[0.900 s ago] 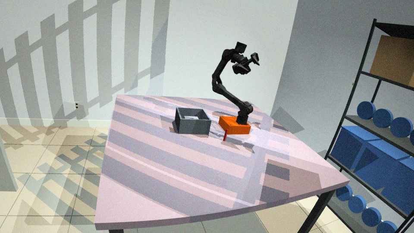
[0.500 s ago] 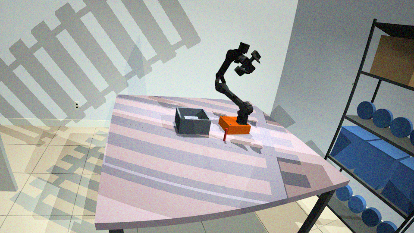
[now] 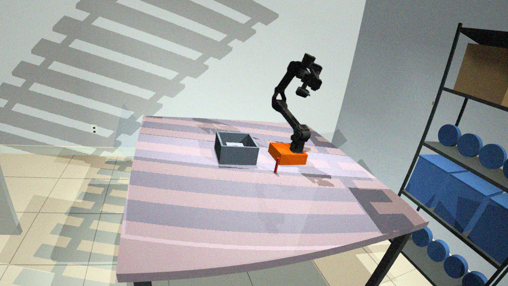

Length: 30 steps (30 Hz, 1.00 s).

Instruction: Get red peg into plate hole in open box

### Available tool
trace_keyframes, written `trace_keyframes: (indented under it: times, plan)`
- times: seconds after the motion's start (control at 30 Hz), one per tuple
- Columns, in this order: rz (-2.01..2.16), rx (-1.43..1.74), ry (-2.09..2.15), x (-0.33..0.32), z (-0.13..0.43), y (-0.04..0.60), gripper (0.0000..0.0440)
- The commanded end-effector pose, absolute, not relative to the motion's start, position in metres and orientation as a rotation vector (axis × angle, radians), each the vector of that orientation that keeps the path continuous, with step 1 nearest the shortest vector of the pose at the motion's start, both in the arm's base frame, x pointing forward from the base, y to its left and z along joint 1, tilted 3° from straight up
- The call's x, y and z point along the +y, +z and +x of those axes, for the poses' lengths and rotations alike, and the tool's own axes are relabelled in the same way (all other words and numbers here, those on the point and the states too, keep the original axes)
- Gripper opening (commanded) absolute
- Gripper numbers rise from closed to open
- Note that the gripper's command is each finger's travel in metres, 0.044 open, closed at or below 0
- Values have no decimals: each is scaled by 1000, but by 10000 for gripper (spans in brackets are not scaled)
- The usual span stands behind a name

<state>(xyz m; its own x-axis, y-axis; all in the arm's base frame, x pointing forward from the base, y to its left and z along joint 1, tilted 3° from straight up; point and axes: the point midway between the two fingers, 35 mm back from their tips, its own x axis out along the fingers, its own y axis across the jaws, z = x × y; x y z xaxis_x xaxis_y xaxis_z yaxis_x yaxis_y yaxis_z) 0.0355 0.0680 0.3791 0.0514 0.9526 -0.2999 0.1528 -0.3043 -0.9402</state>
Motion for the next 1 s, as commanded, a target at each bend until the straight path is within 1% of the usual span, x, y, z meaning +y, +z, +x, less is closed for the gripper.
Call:
trace_keyframes:
  times: [0.0,0.47,0.97]
  plan:
    - [-1536,-1014,1360,74,34,374,440]
    - [-1332,-491,1381,93,39,356,440]
    - [-1054,11,1285,110,52,331,440]
